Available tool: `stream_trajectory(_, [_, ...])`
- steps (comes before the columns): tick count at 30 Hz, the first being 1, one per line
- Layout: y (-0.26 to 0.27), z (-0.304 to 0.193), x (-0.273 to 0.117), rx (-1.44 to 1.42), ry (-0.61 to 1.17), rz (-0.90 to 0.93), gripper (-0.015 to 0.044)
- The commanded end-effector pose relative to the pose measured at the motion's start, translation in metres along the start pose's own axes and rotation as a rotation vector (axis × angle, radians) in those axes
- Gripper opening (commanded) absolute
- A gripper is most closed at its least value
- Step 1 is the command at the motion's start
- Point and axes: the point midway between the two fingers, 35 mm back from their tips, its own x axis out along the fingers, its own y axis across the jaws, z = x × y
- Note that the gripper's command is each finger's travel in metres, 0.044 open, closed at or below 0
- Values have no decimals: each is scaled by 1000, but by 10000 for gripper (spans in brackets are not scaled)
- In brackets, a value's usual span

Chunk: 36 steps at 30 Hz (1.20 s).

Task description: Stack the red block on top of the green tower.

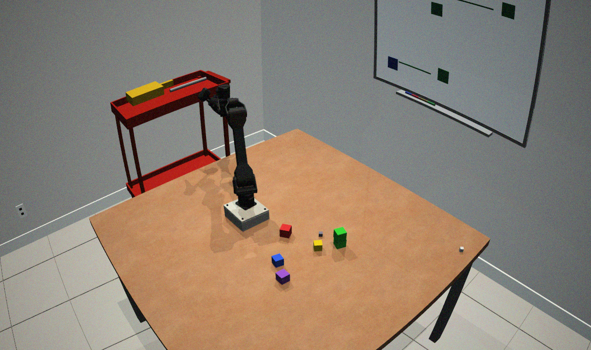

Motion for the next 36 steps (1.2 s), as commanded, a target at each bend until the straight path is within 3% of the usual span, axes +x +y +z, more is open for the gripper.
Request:
stream_trajectory(1, [-2,1,-1,-1,-2,-5,426])
stream_trajectory(14, [-123,94,-112,-38,-125,-362,440])
stream_trajectory(25, [-199,143,-245,-30,-203,-674,440])
stream_trajectory(36, [-242,156,-387,3,-246,-972,440])
